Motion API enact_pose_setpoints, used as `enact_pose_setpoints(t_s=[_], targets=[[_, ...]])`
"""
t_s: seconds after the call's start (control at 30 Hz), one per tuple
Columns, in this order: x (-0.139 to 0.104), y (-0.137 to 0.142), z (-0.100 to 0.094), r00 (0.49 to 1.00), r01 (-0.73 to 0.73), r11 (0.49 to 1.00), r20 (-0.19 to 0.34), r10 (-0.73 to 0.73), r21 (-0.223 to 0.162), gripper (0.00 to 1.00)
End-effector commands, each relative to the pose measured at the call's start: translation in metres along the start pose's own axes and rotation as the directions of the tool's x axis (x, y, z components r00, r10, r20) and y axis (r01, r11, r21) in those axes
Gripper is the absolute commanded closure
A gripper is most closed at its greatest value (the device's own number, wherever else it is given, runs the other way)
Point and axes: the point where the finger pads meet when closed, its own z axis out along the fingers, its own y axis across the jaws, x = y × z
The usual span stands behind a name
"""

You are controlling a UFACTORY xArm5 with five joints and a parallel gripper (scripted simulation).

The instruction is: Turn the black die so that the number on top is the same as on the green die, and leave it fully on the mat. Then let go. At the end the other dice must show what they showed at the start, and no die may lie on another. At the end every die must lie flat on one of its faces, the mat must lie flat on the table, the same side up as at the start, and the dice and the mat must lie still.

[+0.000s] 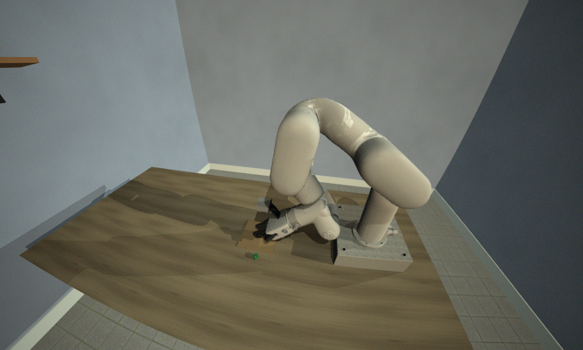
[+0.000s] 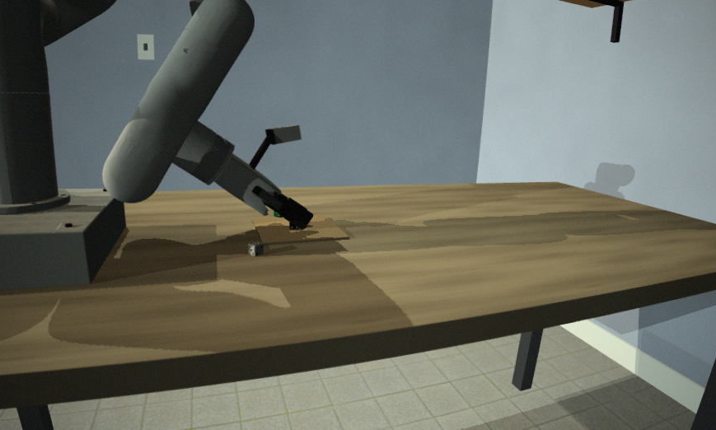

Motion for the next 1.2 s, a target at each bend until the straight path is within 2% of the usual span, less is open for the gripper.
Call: enact_pose_setpoints(t_s=[0.0,0.5,0.9,1.17], targets=[[0.001,0.0,0.0,1.0,0.0,1.0,-0.002,0.0,0.0,0.69],[0.001,0.0,-0.003,1.0,0.0,1.0,-0.002,0.0,0.0,0.69],[0.001,0.0,-0.042,1.0,0.0,1.0,-0.002,0.0,0.0,0.69],[0.001,0.0,-0.05,1.0,0.0,1.0,-0.002,0.0,0.0,0.69]])
